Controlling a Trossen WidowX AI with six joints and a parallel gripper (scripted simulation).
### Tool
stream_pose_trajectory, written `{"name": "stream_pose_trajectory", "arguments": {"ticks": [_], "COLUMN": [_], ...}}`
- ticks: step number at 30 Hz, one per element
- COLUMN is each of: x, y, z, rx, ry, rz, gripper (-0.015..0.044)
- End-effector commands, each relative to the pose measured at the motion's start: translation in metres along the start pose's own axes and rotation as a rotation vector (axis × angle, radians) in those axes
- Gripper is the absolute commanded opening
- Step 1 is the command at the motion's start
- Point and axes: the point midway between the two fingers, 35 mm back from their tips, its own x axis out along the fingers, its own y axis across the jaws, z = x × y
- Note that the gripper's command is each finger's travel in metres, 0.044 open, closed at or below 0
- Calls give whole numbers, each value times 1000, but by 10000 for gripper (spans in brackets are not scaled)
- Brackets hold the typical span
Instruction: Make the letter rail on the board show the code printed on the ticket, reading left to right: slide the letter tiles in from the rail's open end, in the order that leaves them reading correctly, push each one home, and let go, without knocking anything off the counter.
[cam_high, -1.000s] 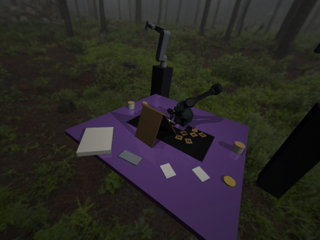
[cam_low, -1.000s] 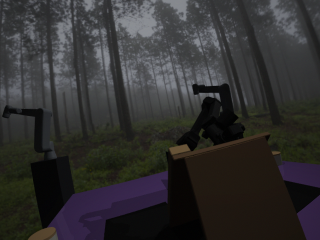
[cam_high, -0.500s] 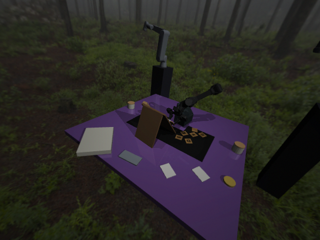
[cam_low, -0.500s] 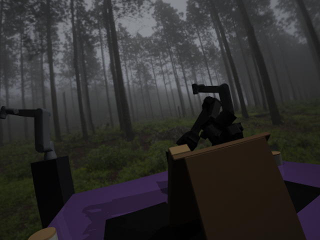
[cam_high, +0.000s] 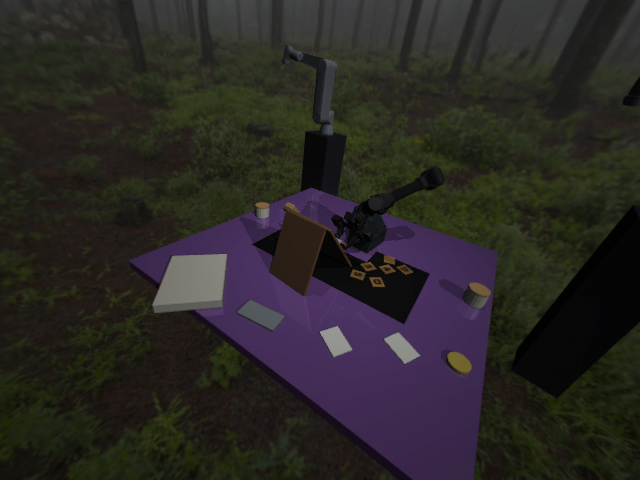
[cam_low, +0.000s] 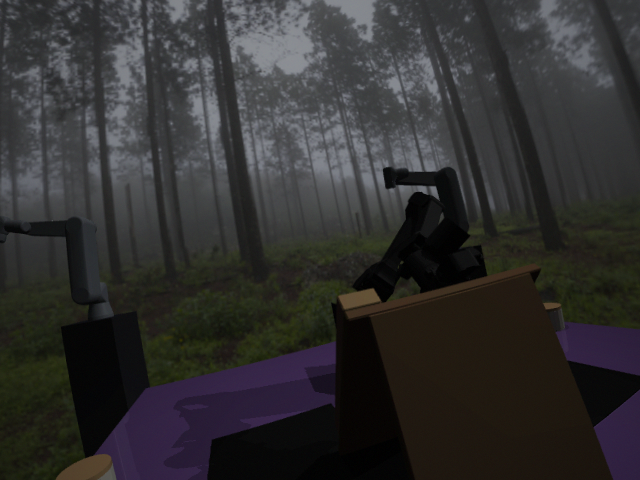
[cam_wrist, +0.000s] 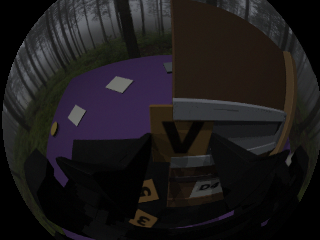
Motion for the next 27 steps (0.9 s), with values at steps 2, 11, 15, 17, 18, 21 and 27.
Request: {"name": "stream_pose_trajectory", "arguments": {"ticks": [2, 11, 15, 17, 18, 21, 27], "x": [0, 0, 0, 0, 0, 0, 0], "y": [-4, -8, -8, -9, -9, -10, -14], "z": [-1, -1, -1, -1, -1, 0, 0], "rx": [0, 0, 0, 0, 0, 0, 0], "ry": [5, 5, 5, 5, 5, 5, 5], "rz": [0, 0, 0, 0, 0, 0, -1], "gripper": [0, 0, 0, 0, 0, 0, 0]}}
